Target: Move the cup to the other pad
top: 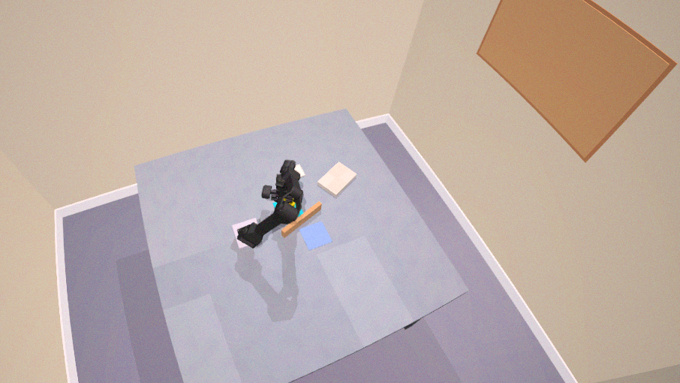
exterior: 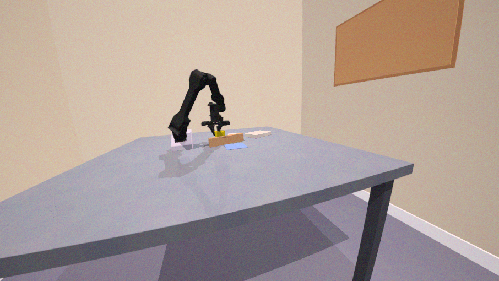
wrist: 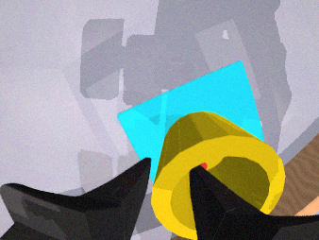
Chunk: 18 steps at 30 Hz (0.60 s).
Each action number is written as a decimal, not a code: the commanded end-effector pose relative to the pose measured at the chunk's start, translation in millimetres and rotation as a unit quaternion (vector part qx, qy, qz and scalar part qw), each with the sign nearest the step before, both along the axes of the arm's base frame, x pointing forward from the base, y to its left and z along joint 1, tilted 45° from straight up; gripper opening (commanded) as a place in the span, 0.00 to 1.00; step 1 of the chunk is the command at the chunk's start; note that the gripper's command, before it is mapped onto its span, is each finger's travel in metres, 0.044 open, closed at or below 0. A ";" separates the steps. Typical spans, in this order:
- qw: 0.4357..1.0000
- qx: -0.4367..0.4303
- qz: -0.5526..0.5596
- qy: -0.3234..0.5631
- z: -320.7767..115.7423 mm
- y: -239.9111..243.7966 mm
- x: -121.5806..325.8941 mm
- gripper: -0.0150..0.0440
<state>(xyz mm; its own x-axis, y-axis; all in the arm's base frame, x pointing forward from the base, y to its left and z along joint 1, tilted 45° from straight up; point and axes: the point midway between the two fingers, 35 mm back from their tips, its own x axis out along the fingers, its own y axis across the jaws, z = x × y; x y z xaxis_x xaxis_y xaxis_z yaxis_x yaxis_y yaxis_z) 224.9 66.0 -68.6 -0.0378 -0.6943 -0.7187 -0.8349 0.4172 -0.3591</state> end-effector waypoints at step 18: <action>1.000 0.000 0.001 0.001 15.7 16.5 1.6 0.50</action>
